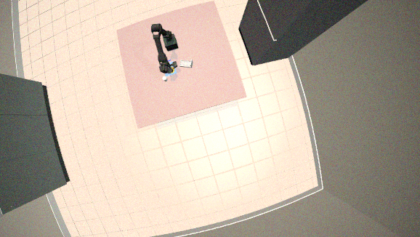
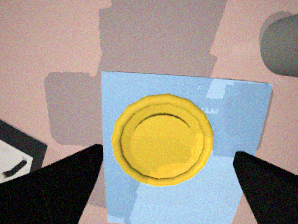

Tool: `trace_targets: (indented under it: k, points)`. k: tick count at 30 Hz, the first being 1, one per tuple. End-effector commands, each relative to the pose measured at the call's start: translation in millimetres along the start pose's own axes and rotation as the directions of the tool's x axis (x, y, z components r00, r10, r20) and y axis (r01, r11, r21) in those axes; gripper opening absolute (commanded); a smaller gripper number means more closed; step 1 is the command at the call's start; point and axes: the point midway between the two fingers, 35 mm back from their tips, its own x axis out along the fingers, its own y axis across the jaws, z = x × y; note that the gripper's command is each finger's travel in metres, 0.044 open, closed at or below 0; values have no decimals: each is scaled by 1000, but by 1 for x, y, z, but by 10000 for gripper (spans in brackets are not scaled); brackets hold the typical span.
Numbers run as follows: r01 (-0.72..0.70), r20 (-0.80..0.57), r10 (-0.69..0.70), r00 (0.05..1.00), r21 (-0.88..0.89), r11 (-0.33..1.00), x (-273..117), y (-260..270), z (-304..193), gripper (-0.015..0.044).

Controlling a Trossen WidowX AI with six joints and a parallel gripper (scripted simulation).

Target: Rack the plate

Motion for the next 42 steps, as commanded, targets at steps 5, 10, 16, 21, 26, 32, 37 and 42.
trace_targets:
  k: [5,10,16,21,26,32,37,42]
  points:
    - [-11,-18,11,1000,-6,1000,19,2,-4,400]
    - [-11,-18,11,1000,-6,1000,27,3,-4,400]
    - [-11,-18,11,1000,-6,1000,33,3,-4,400]
    - [-11,-18,11,1000,-6,1000,33,3,-4,400]
    - [-11,-18,11,1000,-6,1000,33,3,-4,400]
    - [-11,-18,11,1000,-6,1000,33,3,-4,360]
    - [-11,-18,11,1000,-6,1000,33,3,-4,307]
    - [-11,-17,11,1000,-4,1000,11,1,2,176]
